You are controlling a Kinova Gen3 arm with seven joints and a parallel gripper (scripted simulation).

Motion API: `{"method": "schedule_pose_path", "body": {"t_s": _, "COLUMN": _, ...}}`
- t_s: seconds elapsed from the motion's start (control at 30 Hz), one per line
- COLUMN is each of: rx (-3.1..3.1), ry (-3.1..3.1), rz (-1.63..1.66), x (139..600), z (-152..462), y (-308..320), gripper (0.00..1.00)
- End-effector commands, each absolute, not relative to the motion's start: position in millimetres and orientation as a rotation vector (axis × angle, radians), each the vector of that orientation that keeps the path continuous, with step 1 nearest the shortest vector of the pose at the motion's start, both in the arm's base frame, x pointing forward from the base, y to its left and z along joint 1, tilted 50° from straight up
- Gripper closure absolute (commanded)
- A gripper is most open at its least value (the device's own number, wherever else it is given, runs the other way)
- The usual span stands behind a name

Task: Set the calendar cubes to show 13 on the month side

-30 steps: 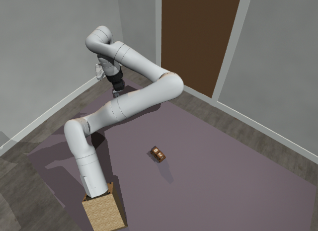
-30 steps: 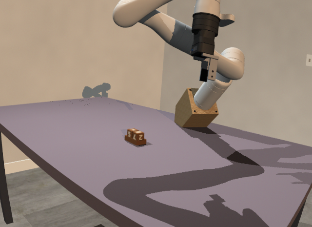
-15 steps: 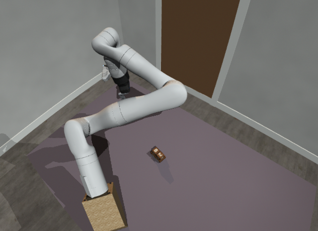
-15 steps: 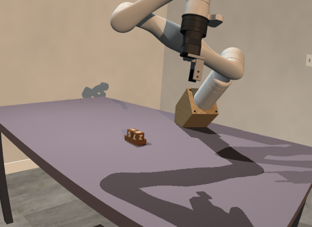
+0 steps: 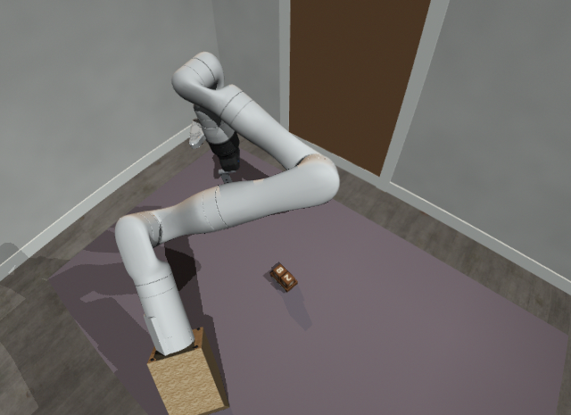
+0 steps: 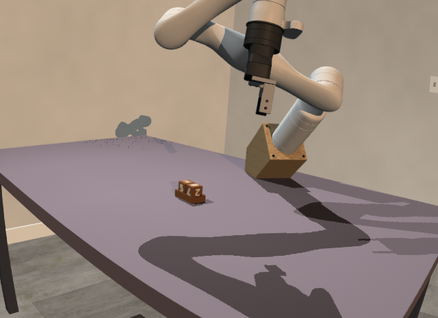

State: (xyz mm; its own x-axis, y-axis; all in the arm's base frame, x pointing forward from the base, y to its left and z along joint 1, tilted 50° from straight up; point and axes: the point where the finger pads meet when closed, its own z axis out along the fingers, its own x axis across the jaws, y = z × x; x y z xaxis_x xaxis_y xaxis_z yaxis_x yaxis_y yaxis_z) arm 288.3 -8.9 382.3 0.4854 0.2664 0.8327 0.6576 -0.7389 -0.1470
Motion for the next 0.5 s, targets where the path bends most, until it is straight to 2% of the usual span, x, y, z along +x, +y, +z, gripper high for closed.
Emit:
{"method": "schedule_pose_path", "body": {"t_s": 0.0, "rx": -2.283, "ry": -0.761, "rz": -1.167, "x": 288, "z": 382, "y": -10, "gripper": 0.00}}
{"method": "schedule_pose_path", "body": {"t_s": 0.47, "rx": -2.322, "ry": -0.609, "rz": -1.092, "x": 302, "z": 356, "y": -33, "gripper": 0.00}}
